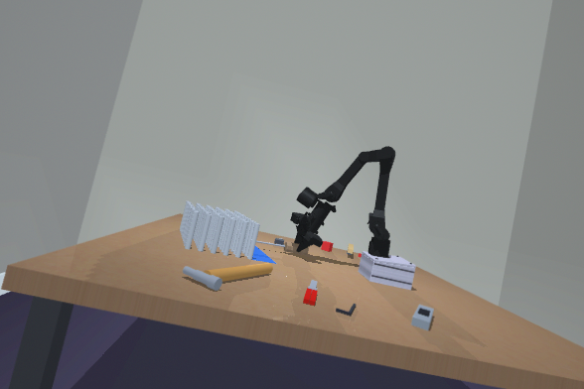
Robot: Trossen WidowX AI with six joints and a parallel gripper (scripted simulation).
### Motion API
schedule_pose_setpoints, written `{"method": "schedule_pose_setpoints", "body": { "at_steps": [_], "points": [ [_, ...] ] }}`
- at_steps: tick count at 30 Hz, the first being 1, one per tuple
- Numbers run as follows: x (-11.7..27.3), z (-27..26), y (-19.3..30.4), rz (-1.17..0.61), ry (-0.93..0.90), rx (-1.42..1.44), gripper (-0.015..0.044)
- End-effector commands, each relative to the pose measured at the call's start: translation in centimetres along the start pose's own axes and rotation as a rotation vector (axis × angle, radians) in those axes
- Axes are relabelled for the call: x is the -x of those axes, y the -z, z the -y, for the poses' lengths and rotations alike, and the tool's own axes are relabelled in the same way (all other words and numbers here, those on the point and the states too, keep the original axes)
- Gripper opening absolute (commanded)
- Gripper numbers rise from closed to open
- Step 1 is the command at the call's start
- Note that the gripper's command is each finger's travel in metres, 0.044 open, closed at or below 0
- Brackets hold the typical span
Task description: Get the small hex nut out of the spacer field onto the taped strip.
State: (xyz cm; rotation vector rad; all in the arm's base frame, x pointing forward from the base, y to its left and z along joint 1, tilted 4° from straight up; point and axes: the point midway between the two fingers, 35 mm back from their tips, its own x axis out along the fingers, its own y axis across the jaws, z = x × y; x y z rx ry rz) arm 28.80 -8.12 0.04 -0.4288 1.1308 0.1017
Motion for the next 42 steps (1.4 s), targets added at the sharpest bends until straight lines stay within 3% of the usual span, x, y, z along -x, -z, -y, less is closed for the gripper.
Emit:
{"method": "schedule_pose_setpoints", "body": {
  "at_steps": [1, 12, 28, 42],
  "points": [
    [0.4, 0.2, -0.3, 0.007, 0.000, 0.003, 0.0000],
    [1.1, 0.4, -0.5, 0.007, 0.000, 0.003, 0.0000],
    [3.3, 0.8, 3.1, 0.003, 0.000, 0.005, 0.0000],
    [9.1, 3.4, 0.1, 0.005, 0.002, 0.005, 0.0000]
  ]
}}
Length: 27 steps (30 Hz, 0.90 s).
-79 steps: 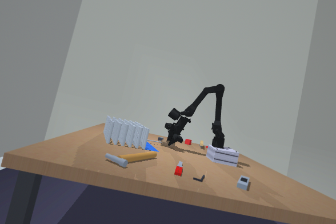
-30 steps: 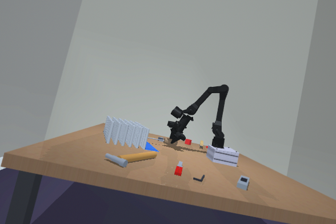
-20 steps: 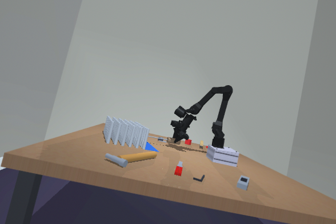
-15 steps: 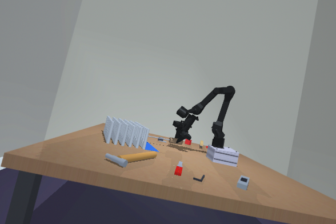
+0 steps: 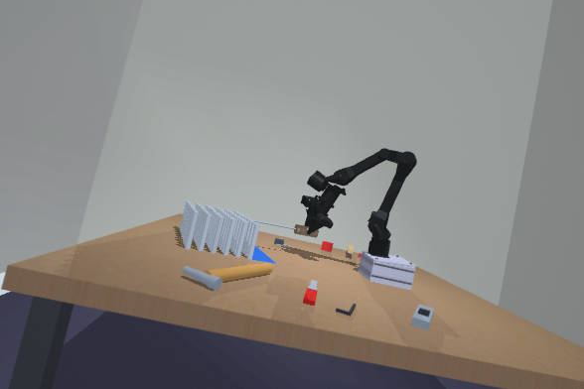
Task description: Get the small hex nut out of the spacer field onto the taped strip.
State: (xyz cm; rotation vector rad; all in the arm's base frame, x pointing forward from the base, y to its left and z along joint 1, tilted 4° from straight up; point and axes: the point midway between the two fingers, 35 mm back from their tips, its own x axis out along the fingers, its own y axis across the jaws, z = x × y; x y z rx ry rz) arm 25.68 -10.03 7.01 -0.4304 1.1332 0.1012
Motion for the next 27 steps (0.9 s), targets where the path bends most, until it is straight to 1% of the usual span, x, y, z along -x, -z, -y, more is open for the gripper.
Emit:
{"method": "schedule_pose_setpoints", "body": {
  "at_steps": [1, 11, 12, 27],
  "points": [
    [2.3, 0.7, -0.9, 0.007, 0.001, 0.004, 0.0000],
    [7.5, 1.5, -1.9, 0.007, 0.001, 0.004, 0.0000],
    [5.6, 1.4, -1.6, 0.000, 0.000, 0.002, 0.0000],
    [6.1, 7.3, -1.4, -0.034, -0.059, 0.167, 0.0000]
  ]
}}
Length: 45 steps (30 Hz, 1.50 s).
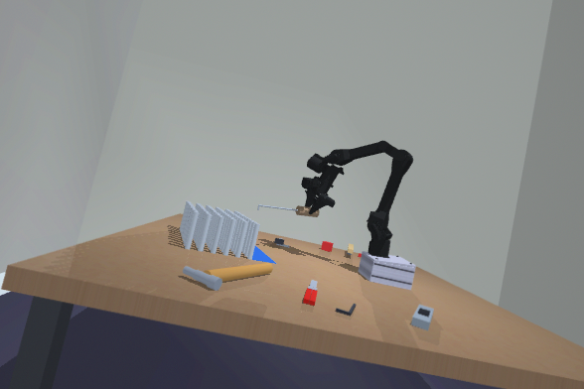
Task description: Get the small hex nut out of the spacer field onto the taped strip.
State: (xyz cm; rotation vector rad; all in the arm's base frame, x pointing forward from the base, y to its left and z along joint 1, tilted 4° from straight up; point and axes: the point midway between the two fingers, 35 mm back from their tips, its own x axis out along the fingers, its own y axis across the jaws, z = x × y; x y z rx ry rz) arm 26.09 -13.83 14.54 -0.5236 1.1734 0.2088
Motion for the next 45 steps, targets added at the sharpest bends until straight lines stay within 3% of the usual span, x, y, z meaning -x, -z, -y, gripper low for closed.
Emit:
{"method": "schedule_pose_setpoints", "body": {
  "at_steps": [1, 22, 45],
  "points": [
    [0.2, 2.0, 0.5, -0.002, -0.017, 0.047, 0.0000],
    [0.5, 9.8, 4.7, 0.028, -0.107, 0.279, 0.0000],
    [0.6, 16.3, 12.9, 0.140, -0.147, 0.519, 0.0000]
  ]
}}
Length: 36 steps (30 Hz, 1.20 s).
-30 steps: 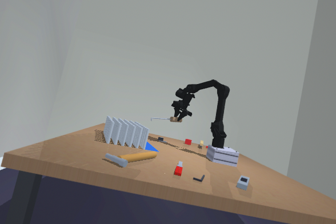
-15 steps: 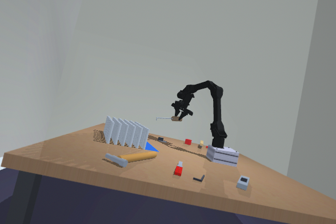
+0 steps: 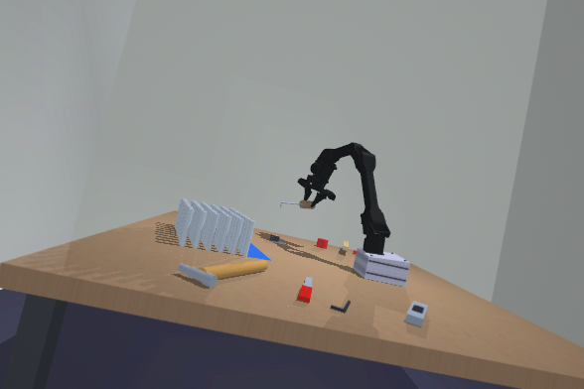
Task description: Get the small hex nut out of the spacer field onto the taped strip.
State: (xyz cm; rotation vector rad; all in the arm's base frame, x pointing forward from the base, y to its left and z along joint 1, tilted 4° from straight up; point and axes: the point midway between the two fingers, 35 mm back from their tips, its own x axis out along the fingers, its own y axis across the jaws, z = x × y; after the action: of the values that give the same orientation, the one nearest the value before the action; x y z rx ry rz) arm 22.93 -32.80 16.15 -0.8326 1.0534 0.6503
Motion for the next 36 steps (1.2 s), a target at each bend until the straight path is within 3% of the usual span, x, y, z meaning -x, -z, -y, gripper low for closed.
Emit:
{"method": "schedule_pose_setpoints", "body": {
  "at_steps": [1, 11, 36],
  "points": [
    [0.4, 0.1, 2.0, 0.030, 0.009, 0.052, 0.0000],
    [1.1, -0.3, 5.7, 0.082, 0.035, 0.172, 0.0000],
    [-0.4, -0.3, 6.4, 0.083, 0.036, 0.174, 0.0000]
  ]
}}
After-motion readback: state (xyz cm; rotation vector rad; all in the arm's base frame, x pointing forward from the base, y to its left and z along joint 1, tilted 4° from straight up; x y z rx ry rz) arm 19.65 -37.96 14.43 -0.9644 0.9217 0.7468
